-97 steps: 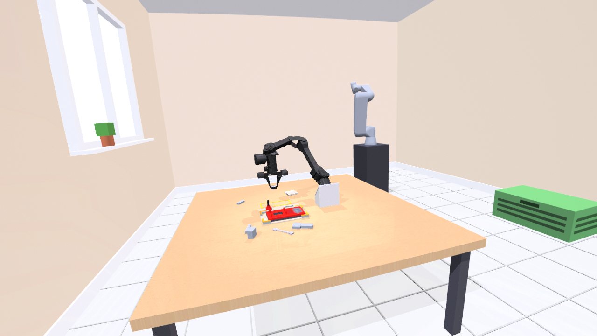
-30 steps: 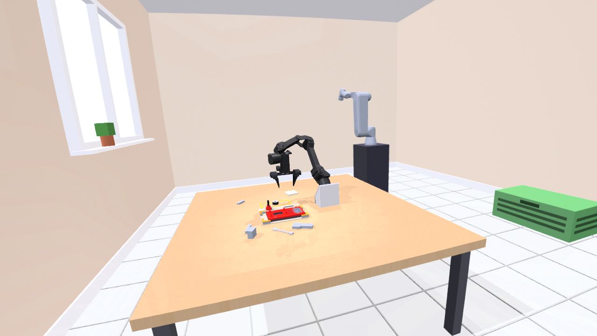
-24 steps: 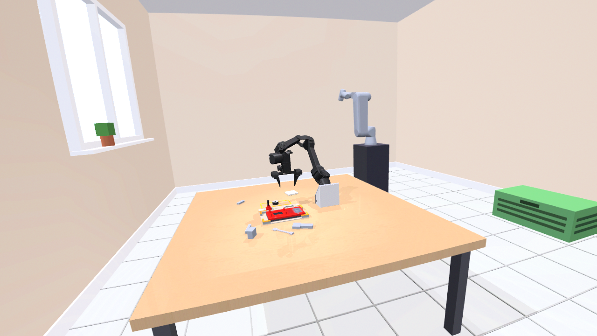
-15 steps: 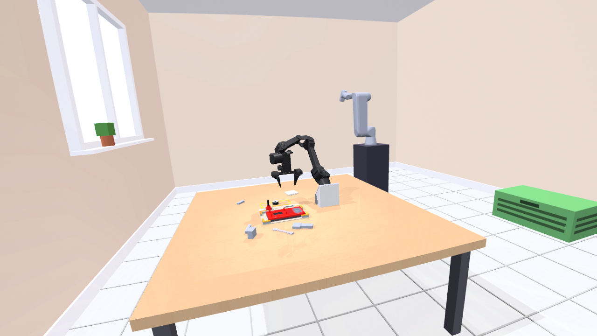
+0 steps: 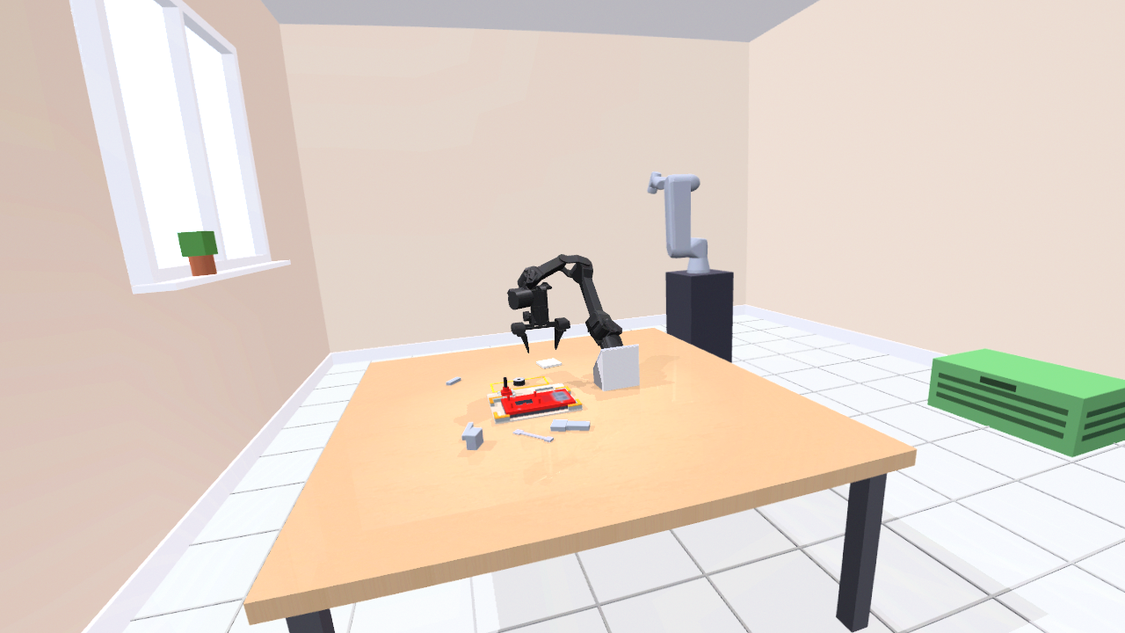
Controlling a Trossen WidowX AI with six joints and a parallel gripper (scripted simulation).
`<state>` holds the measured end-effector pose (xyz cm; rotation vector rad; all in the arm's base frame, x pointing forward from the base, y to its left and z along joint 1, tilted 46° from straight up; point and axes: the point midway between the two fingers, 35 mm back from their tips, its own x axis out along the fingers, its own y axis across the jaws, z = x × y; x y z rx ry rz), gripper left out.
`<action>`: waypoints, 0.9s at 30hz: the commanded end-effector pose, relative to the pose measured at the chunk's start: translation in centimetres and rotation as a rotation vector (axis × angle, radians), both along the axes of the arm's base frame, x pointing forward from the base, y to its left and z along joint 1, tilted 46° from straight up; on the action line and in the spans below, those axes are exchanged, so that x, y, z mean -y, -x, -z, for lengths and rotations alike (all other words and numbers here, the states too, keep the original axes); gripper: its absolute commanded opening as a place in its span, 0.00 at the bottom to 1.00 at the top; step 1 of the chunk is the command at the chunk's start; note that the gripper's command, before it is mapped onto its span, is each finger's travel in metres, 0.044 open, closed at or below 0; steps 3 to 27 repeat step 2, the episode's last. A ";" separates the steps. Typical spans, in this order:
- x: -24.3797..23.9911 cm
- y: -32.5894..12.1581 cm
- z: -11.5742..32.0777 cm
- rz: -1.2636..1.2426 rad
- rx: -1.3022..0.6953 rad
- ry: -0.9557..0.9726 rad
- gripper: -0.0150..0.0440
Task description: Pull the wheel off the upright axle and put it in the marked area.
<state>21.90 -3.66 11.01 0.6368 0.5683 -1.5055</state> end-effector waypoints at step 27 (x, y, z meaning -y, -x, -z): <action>0.0 0.1 0.0 0.004 -0.002 -0.003 1.00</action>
